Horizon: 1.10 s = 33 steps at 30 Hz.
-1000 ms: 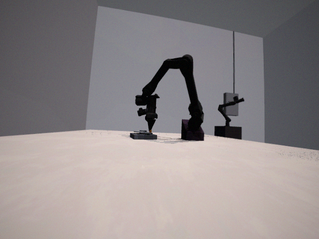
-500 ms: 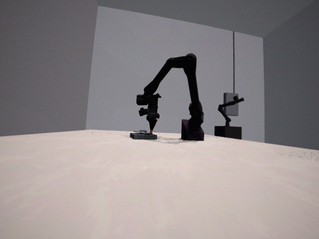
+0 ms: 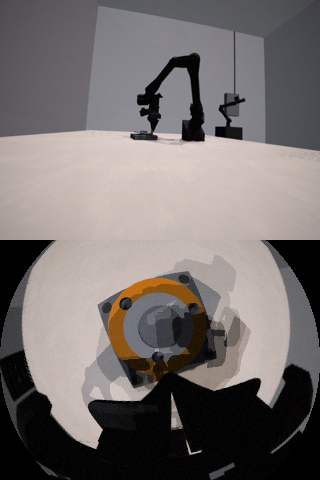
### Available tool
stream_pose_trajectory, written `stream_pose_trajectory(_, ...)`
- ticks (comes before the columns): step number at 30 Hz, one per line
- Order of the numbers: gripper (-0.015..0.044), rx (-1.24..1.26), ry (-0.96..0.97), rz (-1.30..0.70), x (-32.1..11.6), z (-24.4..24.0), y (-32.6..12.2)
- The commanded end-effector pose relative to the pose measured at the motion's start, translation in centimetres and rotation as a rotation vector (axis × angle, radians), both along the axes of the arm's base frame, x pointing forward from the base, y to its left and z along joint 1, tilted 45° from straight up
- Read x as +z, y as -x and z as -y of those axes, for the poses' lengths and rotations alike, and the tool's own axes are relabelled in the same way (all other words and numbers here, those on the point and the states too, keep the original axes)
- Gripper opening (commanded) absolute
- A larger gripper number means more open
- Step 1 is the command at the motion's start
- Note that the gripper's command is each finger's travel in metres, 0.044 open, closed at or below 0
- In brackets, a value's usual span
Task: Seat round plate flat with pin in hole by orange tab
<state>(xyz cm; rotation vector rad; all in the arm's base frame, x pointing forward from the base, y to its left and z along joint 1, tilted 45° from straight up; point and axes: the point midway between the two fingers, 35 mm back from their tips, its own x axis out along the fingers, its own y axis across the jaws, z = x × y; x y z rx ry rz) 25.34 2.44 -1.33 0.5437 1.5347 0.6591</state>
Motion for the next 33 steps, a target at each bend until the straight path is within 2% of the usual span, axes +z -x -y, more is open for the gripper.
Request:
stream_pose_trajectory(1,0.0000,0.002,-0.006,0.002,0.5,-0.5,0.1)
stream_pose_trajectory(33,0.0000,0.002,-0.008,0.003,3.5,-3.1,-1.7)
